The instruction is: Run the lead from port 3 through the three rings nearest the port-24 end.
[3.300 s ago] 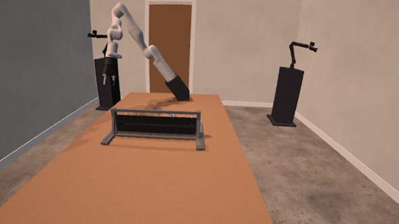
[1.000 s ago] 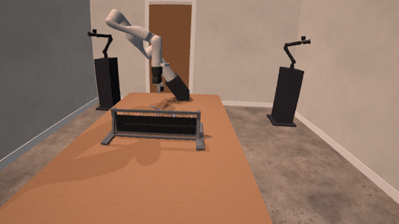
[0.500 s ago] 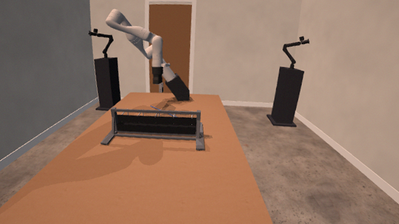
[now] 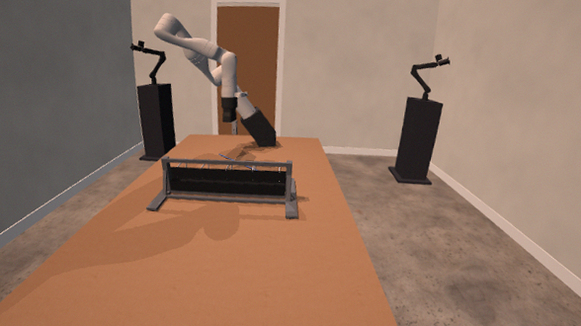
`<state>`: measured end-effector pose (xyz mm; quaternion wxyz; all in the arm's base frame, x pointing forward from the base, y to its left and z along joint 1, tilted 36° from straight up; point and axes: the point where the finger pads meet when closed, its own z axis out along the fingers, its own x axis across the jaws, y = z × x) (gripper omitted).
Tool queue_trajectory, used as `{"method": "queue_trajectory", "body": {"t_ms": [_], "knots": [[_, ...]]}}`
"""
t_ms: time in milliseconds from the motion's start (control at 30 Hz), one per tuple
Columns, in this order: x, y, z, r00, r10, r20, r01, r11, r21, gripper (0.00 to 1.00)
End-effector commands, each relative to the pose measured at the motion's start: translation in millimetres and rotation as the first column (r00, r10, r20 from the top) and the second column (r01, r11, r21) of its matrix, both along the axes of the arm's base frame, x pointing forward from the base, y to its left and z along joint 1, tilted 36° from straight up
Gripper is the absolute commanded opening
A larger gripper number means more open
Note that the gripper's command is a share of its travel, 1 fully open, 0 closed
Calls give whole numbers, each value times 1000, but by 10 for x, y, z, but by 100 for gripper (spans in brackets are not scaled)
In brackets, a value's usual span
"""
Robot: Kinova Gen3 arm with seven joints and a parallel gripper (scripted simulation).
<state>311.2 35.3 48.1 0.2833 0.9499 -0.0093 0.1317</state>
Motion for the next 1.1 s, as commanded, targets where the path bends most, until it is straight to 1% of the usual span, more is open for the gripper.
{"method": "queue_trajectory", "body": {"t_ms": [0, 300, 433, 567, 633, 867, 1067], "knots": [[2, 5, 3, 1000, 1, 1, -1, 1000, 1, 0], [-3, 4, 3, 1000, -11, 9, 11, 1000, 5, 0], [-23, -4, 2, 998, -57, 39, 56, 998, 20, 0], [-58, -20, 4, 987, -136, 89, 132, 990, 49, 0], [-58, -20, 4, 987, -136, 89, 132, 990, 49, 0], [-132, -67, 13, 935, -302, 184, 283, 951, 121, 0], [-176, -101, 23, 889, -394, 232, 363, 917, 168, 0]]}}
